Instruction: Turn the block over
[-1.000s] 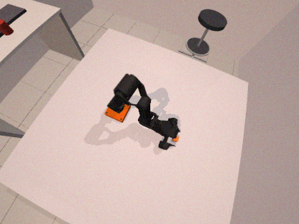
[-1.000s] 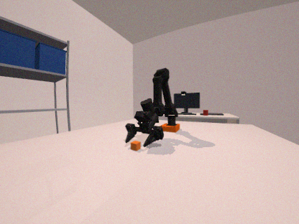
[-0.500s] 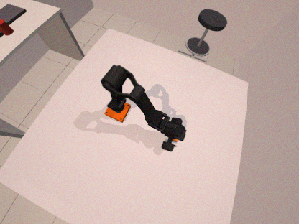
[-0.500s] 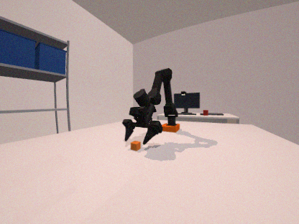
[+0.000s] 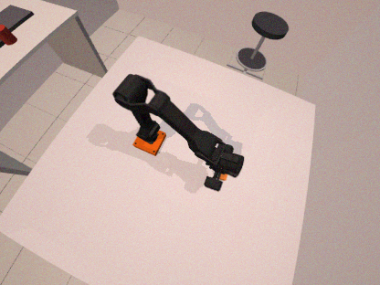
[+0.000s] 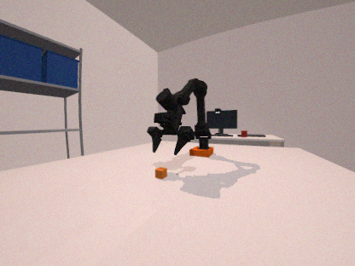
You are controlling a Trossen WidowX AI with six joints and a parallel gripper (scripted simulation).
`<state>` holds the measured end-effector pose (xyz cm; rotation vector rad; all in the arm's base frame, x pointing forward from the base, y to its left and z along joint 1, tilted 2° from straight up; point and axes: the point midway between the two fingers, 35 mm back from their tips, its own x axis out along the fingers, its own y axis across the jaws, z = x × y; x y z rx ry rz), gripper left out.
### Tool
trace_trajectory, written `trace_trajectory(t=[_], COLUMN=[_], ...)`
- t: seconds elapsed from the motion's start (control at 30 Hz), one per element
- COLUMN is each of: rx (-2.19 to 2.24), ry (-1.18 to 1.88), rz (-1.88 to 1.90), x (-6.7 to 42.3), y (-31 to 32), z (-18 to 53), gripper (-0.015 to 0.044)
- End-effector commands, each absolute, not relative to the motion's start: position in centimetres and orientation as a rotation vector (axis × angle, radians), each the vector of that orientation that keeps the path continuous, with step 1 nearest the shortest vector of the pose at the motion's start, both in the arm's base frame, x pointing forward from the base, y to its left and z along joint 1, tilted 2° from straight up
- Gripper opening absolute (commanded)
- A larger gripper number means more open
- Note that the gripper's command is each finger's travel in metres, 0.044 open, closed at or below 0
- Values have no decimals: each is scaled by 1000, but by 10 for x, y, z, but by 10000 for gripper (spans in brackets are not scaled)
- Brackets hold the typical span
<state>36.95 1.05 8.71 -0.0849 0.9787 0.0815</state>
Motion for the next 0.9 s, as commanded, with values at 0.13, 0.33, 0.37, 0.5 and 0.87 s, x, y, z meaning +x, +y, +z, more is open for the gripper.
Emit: trace_trajectory(t=[0.13,0.33,0.37,0.5,0.87], rx=[-94,-99,-100,-107,-115], ry=[1081,1262,1292,1413,1519], rz=[77,69,68,62,56], x=[374,392,394,400,404], y=[10,12,12,13,13], z=[93,101,102,107,103], gripper=[440,440,440,440,440])
